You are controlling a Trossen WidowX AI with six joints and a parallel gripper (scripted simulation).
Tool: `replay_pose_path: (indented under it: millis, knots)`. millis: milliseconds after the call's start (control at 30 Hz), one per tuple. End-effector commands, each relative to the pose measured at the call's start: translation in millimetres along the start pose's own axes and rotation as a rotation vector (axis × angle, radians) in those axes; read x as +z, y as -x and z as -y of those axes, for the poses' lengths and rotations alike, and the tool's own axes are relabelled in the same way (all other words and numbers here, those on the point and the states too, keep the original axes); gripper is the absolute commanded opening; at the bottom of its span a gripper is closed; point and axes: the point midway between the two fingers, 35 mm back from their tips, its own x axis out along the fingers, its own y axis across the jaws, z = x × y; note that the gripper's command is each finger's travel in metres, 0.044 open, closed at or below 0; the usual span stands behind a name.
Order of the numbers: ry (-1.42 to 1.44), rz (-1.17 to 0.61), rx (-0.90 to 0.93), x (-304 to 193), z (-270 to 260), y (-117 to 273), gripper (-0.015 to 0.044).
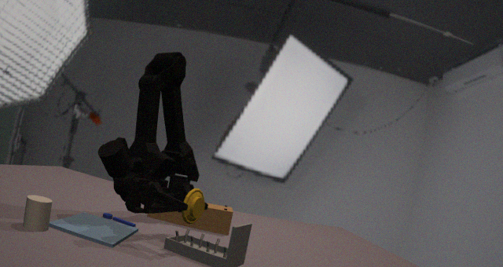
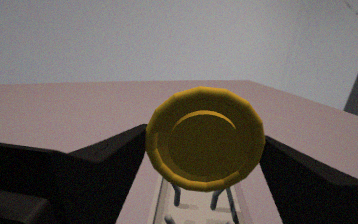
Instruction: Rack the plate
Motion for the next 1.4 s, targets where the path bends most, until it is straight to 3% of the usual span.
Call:
replay_pose_path:
  millis: [0, 500, 967, 1367]
  knots:
    - [-0.003, -0.003, 0.0, -6, 2, -2, 0.0]
    - [-0.008, -0.003, -0.002, -38, 3, -6, 0.0]
    - [-0.025, -0.004, 0.0, -34, 0, -6, 0.0]
    - [-0.02, -0.004, -0.001, -34, 1, -6, 0.0315]
